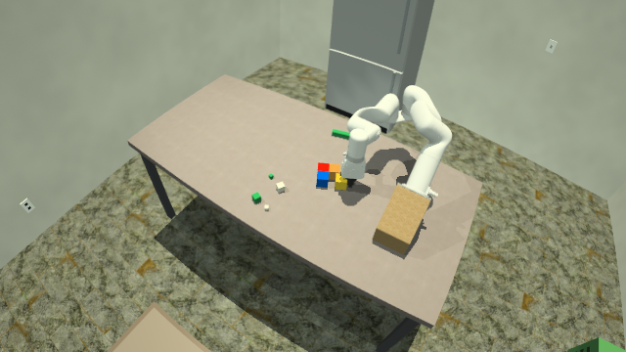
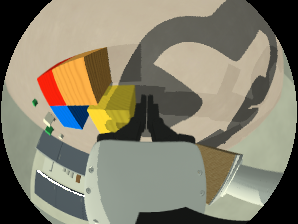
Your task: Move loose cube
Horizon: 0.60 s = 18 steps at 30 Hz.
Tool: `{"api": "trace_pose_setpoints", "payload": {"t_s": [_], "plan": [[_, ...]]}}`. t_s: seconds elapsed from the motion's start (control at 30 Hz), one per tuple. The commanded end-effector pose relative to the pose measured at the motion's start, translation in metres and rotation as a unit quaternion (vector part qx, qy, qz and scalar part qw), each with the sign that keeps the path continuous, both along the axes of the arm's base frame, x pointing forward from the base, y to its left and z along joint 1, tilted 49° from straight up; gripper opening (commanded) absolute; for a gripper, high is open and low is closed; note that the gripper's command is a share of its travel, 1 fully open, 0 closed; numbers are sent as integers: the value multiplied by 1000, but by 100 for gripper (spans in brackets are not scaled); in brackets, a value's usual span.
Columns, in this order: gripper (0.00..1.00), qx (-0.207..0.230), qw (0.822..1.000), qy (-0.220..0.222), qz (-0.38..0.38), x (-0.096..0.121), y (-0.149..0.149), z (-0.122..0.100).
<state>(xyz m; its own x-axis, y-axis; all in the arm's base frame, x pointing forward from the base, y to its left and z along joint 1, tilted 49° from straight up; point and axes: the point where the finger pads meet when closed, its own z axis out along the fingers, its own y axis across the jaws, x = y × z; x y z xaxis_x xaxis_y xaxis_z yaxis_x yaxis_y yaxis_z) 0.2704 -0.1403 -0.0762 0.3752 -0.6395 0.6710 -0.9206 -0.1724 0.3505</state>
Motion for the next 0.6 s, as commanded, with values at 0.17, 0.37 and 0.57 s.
{"api": "trace_pose_setpoints", "payload": {"t_s": [0.17,0.37,0.57], "plan": [[0,1,1000,-1,1,6,2,-2],[0,1,1000,-1,1,9,3,-2],[0,1,1000,-1,1,12,3,-4]]}}
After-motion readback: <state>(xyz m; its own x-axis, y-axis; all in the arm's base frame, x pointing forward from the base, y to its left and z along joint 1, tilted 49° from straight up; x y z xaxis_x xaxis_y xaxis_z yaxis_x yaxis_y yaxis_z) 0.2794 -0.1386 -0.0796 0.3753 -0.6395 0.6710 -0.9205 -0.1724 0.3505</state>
